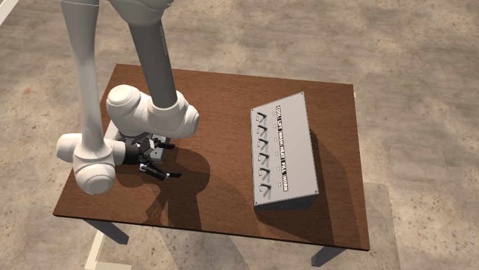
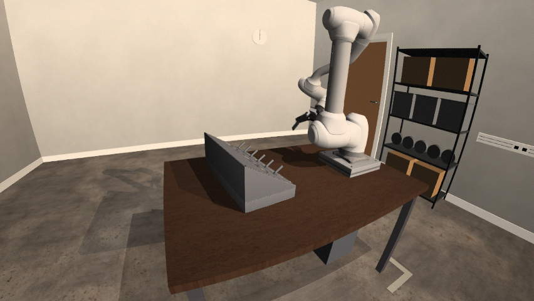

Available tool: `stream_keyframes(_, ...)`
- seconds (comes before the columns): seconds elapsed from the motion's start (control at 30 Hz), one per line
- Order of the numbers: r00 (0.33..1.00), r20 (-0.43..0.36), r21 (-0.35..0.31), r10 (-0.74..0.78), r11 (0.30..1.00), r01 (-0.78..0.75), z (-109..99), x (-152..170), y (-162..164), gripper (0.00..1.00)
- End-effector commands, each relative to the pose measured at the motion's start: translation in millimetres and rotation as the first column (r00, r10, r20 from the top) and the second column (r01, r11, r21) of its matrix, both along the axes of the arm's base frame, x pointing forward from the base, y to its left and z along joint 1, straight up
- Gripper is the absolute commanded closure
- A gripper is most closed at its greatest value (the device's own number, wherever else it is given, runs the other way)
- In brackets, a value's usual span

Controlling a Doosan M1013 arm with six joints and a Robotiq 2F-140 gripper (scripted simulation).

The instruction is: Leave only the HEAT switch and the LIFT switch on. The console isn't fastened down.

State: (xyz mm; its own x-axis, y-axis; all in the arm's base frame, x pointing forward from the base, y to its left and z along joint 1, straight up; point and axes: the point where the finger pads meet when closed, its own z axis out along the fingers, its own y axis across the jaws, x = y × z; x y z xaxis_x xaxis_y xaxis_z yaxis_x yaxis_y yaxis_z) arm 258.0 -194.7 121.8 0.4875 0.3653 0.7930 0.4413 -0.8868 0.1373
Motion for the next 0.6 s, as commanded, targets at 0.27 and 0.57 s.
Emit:
stream_keyframes(0.27,1.000,0.001,0.001,0.000,1.000,0.000,3,0,0,0.00)
stream_keyframes(0.57,1.000,-0.002,-0.001,0.003,1.000,-0.003,22,-1,-1,0.00)
